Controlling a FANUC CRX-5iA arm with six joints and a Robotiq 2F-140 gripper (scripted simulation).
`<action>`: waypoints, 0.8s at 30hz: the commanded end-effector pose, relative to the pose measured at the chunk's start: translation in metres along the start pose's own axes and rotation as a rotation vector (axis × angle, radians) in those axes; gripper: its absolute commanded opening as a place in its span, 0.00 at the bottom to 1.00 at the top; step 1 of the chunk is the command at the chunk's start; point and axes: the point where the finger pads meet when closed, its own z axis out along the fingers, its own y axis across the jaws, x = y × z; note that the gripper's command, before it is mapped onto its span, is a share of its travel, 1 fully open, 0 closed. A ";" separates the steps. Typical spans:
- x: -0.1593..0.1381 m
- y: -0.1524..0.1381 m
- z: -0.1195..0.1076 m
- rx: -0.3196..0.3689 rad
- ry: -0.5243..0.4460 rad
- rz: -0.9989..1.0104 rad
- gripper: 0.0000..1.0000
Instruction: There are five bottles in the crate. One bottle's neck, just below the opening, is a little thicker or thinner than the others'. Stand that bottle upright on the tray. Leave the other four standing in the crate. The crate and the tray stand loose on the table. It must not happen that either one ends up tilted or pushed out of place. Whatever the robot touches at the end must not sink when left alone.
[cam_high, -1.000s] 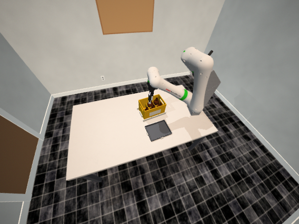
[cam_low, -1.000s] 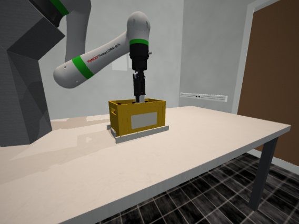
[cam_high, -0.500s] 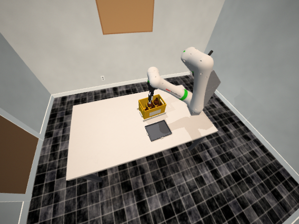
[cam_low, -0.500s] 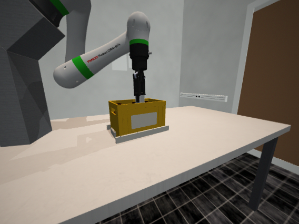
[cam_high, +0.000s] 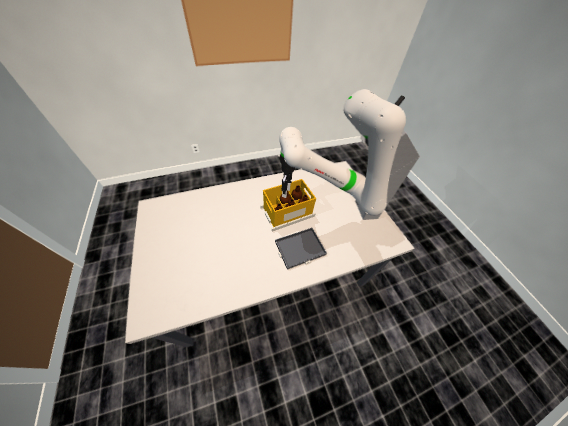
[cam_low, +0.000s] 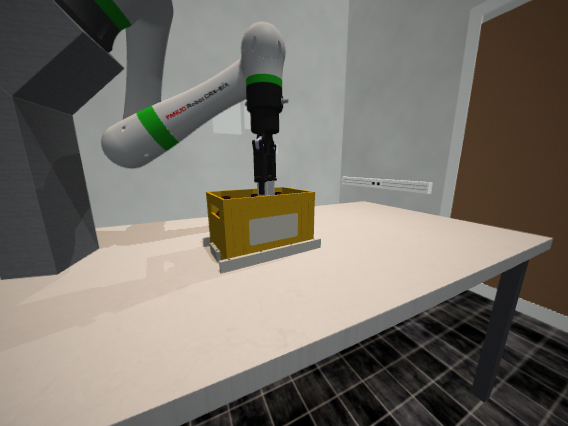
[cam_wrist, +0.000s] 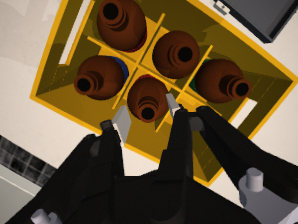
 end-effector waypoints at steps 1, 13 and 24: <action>0.000 0.000 0.000 0.000 -0.001 0.000 0.44; 0.000 0.000 0.000 0.000 -0.001 0.000 0.10; 0.000 0.000 0.000 0.000 -0.001 0.000 0.10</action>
